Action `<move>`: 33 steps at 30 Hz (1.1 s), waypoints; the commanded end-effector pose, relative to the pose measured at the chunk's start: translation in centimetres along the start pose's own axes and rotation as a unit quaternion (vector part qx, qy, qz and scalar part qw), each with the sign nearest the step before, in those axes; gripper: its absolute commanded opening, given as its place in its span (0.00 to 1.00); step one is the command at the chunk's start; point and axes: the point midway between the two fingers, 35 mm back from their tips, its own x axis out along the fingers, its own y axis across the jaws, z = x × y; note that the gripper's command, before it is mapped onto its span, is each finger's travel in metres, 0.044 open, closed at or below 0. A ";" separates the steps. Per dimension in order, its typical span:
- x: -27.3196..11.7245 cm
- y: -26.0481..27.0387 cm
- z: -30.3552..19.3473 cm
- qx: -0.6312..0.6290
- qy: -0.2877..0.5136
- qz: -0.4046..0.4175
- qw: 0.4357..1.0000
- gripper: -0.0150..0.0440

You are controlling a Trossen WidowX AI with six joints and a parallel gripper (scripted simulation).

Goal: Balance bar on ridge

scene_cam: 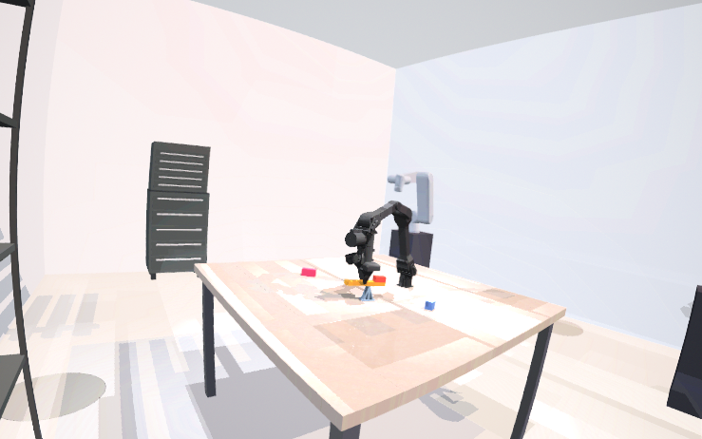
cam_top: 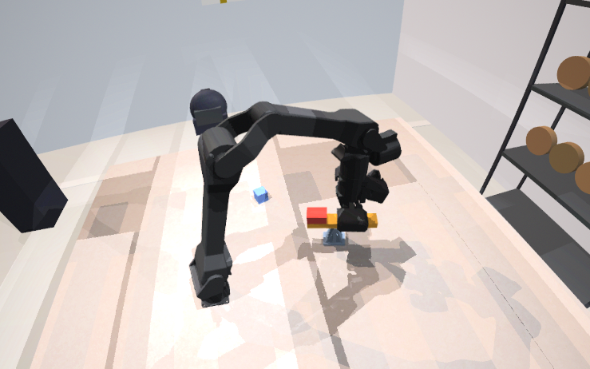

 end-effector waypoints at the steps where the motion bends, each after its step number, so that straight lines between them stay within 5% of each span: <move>1: 0.0 0.0 0.1 0.001 -0.002 0.000 1.000 0.25; 33: 0.3 0.0 0.0 0.001 -0.002 0.000 1.000 0.25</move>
